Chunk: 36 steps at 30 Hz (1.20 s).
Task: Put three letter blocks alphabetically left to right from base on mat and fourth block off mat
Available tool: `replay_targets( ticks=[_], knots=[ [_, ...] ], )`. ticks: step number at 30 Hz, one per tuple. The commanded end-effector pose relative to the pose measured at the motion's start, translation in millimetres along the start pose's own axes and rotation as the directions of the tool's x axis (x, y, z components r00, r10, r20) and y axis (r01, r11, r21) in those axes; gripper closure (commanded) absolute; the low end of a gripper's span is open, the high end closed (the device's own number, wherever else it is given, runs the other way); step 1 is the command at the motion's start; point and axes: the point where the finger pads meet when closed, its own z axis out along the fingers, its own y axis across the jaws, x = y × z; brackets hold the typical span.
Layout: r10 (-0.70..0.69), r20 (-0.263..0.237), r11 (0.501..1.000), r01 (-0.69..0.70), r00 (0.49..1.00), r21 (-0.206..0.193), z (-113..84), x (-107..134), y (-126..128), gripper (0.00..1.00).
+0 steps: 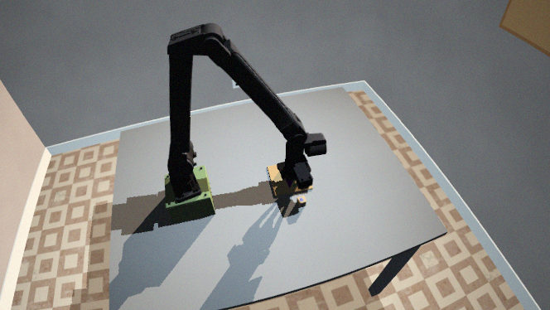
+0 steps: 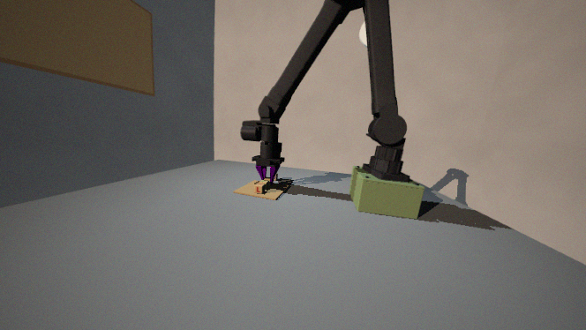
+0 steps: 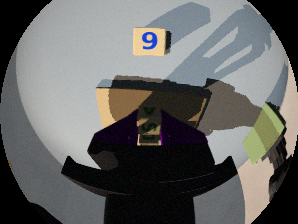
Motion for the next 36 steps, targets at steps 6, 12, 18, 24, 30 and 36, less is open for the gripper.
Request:
replay_targets(
  ticks=[6, 12, 18, 24, 30, 36],
  knots=[
    [0.002, 0.005, 0.999, -0.002, 1.000, -0.032, -22.3, 0, 9, 0.80],
    [-0.001, 0.010, 0.998, 0.002, 1.000, -0.065, -69.0, -6, 24, 0.80],
    [-0.007, 0.011, 0.998, 0.008, 1.000, -0.069, -113.7, -4, 24, 0.80],
    [-0.005, 0.006, 0.999, 0.006, 1.000, -0.036, -112.9, -4, 21, 0.80],
    [-0.005, 0.011, 0.998, 0.006, 1.000, -0.067, -125.4, -4, 22, 0.80],
    [0.000, 0.007, 0.999, 0.000, 1.000, -0.045, -116.8, -4, 23, 0.80]
  ],
)
